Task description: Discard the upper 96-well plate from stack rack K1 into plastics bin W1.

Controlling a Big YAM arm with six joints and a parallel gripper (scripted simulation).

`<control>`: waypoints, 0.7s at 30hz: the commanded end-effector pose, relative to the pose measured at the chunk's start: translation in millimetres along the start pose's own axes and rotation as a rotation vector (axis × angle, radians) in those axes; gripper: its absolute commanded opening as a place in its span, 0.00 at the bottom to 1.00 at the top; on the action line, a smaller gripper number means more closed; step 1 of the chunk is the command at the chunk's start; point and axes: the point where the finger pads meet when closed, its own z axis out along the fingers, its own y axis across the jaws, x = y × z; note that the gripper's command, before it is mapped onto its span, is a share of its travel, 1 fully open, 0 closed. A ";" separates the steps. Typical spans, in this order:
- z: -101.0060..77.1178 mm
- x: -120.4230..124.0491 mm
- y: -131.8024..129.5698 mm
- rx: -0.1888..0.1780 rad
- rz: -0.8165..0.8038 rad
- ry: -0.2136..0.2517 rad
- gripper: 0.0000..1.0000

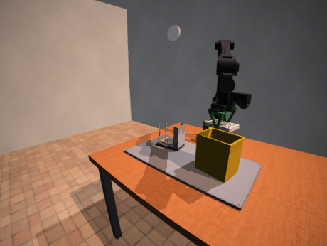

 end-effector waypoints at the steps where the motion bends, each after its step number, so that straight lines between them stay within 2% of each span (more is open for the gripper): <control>1: -8.0 2.5 -7.6 0.018 0.024 -0.010 0.00; 21: -8.2 3.8 -7.5 0.018 0.014 -0.010 0.00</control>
